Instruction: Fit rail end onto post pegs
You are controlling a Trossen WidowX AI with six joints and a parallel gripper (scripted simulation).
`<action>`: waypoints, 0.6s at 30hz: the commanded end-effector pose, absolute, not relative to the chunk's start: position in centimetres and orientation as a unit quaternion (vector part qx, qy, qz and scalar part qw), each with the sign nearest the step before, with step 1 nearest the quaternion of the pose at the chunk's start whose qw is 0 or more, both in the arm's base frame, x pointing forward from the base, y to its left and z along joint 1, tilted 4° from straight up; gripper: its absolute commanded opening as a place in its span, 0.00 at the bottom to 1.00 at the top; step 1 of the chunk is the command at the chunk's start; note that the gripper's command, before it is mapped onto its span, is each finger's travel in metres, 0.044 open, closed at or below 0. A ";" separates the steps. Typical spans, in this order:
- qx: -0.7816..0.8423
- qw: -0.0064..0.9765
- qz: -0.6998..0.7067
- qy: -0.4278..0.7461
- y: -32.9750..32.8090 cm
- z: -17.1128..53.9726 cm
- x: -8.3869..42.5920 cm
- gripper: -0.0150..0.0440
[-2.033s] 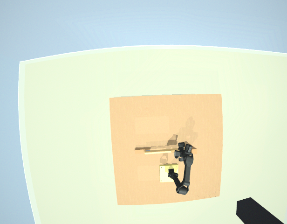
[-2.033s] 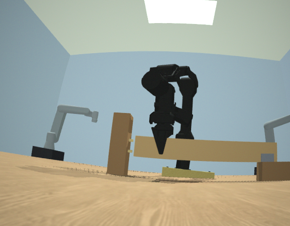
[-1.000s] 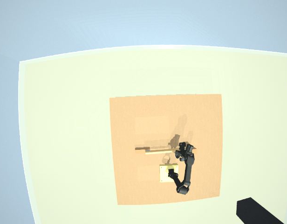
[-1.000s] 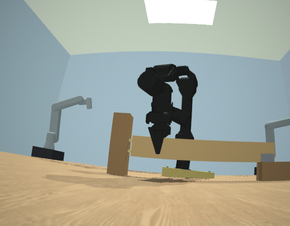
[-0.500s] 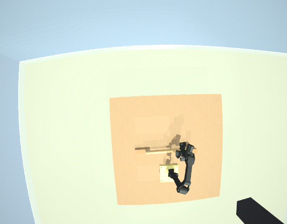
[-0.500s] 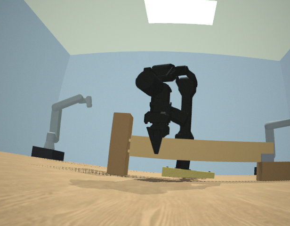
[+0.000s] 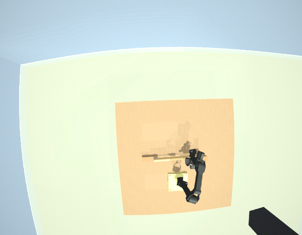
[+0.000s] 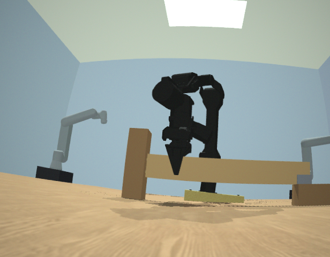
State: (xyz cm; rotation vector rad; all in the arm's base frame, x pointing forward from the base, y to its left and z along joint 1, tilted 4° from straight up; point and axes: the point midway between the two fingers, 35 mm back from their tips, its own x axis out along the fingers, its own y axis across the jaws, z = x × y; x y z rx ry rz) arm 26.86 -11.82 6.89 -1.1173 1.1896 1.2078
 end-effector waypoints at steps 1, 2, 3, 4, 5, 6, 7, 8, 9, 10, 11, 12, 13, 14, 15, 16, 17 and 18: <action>-0.472 0.529 0.501 0.496 -12.2 7.2 27.1 0.25; -0.472 0.529 0.501 0.496 -12.2 7.2 27.1 0.25; -0.472 0.529 0.501 0.496 -12.3 7.2 27.1 0.25; -0.472 0.529 0.501 0.496 -12.3 7.2 27.1 0.25; -0.472 0.529 0.501 0.496 -12.3 7.2 27.1 0.25; -0.472 0.529 0.501 0.496 -12.3 7.2 27.1 0.25; -0.472 0.529 0.501 0.496 -12.4 7.2 27.1 0.25; -0.468 0.527 0.505 0.498 -12.0 6.9 26.9 0.30; -0.468 0.527 0.505 0.498 -12.0 6.9 26.9 0.34; -0.468 0.527 0.505 0.498 -12.0 6.9 26.9 0.39; -0.468 0.527 0.505 0.498 -12.0 6.9 26.9 0.43; -0.468 0.527 0.505 0.498 -12.0 6.9 26.9 0.48; -0.468 0.527 0.505 0.498 -12.0 6.9 26.9 0.52; -0.468 0.527 0.505 0.498 -12.0 6.9 26.9 0.57; -0.468 0.527 0.505 0.498 -12.0 6.9 26.9 0.61; -0.468 0.527 0.505 0.498 -12.0 6.9 26.9 0.65; -0.468 0.527 0.505 0.498 -12.0 6.9 26.9 0.70; -0.468 0.527 0.505 0.498 -12.0 6.9 26.9 0.74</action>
